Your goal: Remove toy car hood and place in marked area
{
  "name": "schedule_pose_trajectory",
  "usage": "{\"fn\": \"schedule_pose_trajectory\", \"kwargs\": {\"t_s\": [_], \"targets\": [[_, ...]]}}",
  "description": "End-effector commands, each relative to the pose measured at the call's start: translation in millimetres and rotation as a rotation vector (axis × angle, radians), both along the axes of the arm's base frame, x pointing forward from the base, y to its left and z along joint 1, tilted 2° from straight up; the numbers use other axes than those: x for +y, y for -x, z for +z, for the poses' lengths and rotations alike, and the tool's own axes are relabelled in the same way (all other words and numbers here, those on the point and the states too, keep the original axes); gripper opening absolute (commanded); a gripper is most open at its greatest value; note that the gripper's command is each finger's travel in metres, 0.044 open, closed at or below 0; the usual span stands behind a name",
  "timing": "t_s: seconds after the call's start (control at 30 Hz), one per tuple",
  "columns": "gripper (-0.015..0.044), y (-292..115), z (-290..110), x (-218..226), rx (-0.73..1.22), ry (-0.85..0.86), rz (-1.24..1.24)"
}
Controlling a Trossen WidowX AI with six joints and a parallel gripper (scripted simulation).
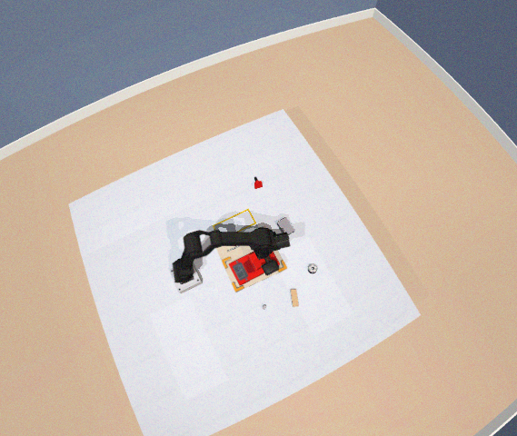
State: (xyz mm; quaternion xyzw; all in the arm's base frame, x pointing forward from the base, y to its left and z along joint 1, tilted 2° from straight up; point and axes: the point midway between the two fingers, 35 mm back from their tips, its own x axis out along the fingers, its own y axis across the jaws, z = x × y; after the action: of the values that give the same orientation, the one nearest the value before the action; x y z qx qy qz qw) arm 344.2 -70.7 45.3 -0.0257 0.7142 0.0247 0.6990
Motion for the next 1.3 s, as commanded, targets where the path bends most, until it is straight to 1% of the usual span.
{"fn": "schedule_pose_trajectory", "kwargs": {"t_s": [0.0,0.33,0.67,0.73,0.77,0.8,0.93,1.27], "targets": [[0.0000,-1.3,6.5,-0.3,-0.011,0.002,0.000],[0.0000,-1.5,14.8,-0.3,-0.011,0.003,0.000],[0.0000,-1.7,53.8,-0.3,-0.011,0.003,0.000],[0.0000,-1.6,54.6,-0.3,-0.011,0.003,0.000],[0.0000,-1.9,45.8,0.0,-0.002,0.000,0.000],[0.0000,-2.0,45.9,1.2,-0.002,0.001,0.001],[0.0000,-3.3,46.8,13.8,-0.005,0.002,0.004],[0.0000,-4.0,49.4,61.5,-0.011,0.000,0.007]]}}
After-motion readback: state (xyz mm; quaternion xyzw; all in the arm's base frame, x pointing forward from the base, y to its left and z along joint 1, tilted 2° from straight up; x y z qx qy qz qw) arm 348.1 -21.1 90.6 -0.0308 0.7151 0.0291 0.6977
